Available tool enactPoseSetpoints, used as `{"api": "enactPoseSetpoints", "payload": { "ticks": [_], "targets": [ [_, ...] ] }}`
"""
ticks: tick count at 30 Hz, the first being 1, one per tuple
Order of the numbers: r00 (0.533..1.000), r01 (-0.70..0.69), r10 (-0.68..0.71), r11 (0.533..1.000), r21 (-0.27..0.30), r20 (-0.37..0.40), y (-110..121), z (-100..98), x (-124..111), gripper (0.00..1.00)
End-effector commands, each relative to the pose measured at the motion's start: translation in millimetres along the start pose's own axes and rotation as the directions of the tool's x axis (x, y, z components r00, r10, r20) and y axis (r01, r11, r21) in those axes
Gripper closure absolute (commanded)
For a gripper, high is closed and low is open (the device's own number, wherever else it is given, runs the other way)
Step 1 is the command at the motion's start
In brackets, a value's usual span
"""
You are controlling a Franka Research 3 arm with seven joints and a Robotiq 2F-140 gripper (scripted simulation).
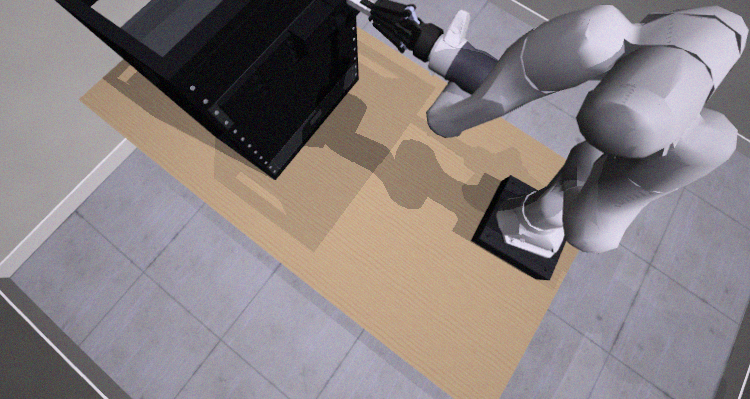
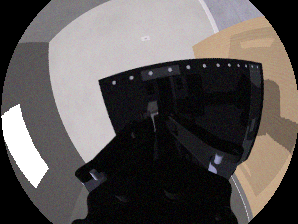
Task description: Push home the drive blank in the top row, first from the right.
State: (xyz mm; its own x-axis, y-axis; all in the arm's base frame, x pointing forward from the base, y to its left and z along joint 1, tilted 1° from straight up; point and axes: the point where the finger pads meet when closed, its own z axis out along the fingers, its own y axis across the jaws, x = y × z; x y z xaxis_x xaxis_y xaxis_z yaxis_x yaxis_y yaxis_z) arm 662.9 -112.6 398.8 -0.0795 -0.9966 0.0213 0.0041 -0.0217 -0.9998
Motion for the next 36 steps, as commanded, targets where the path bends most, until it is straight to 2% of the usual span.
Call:
{"api": "enactPoseSetpoints", "payload": {
  "ticks": [1,7,36],
  "targets": [
    [1.0,-0.007,0.007,1.0,-0.005,-0.001,2,3.0,1,1.0],
    [1.0,-0.007,0.007,1.0,-0.005,-0.001,2,11.3,0,1.0],
    [1.0,-0.007,0.007,1.0,-0.005,-0.001,3,21.8,0,1.0]
  ]
}}
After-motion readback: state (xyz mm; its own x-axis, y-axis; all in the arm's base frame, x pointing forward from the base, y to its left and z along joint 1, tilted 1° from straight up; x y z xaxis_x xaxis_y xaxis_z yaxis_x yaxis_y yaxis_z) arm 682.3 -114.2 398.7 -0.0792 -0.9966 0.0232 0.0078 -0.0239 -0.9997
